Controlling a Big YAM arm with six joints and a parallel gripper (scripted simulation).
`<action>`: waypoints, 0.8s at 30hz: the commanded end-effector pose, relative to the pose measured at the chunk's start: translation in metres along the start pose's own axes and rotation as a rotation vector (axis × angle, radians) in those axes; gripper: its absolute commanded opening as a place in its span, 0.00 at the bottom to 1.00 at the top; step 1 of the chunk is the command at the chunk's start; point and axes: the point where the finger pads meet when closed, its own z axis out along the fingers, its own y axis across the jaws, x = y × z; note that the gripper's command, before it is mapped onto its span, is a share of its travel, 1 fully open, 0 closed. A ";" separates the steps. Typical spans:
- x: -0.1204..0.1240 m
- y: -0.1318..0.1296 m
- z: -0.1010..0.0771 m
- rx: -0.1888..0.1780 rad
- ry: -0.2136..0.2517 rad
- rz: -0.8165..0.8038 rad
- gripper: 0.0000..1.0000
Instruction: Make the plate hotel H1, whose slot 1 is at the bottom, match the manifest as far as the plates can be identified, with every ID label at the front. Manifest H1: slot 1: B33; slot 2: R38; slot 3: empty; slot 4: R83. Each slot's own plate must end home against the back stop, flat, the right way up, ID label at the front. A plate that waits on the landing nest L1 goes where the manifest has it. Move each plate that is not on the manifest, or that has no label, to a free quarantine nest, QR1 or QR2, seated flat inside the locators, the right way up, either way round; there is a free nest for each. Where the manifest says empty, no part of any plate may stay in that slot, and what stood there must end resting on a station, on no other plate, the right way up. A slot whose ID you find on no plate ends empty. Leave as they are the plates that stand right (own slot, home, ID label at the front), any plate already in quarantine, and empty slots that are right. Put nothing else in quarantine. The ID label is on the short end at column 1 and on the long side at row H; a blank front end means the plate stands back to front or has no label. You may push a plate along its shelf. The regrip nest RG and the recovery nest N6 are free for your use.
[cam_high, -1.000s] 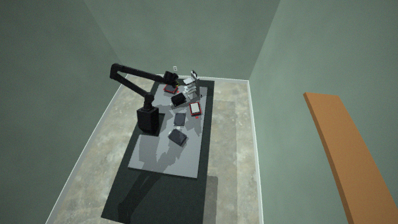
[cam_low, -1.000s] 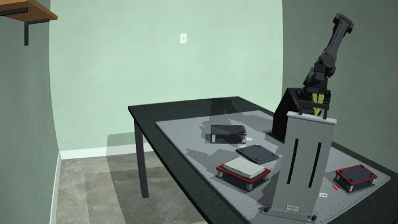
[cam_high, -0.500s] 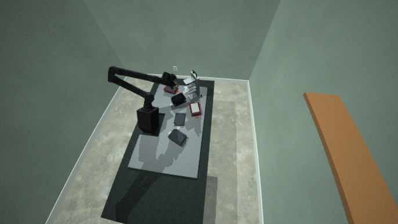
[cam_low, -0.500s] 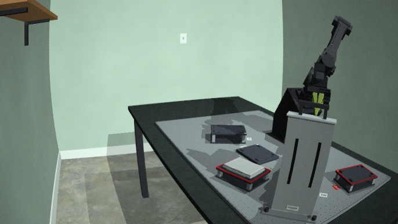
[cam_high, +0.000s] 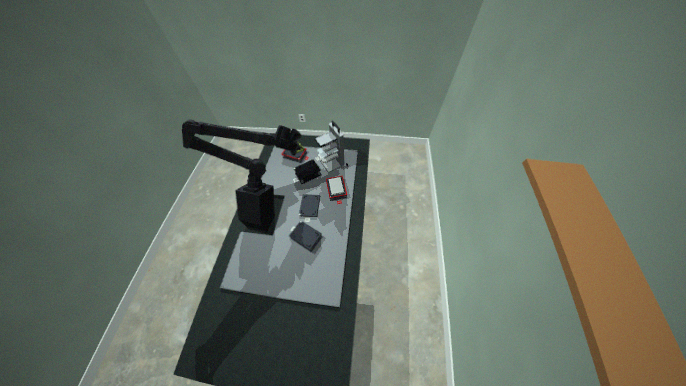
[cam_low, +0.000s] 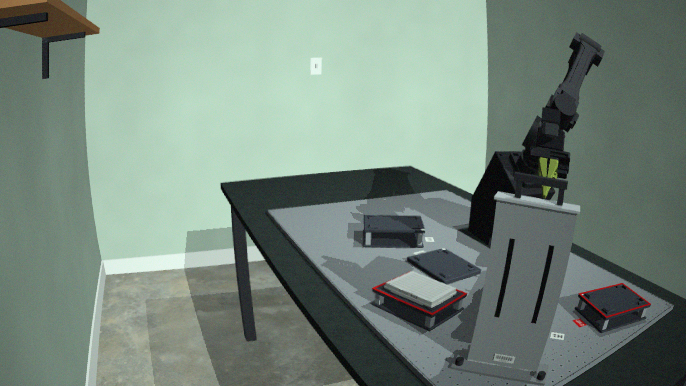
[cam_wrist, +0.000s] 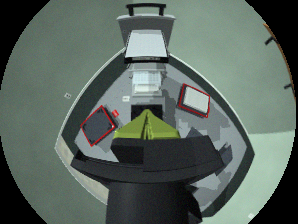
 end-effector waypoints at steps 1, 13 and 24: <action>-0.013 0.010 -0.008 -0.016 -0.027 -0.010 0.00; -0.019 0.010 -0.010 -0.014 -0.045 -0.014 0.00; -0.019 0.010 -0.010 -0.014 -0.045 -0.014 0.00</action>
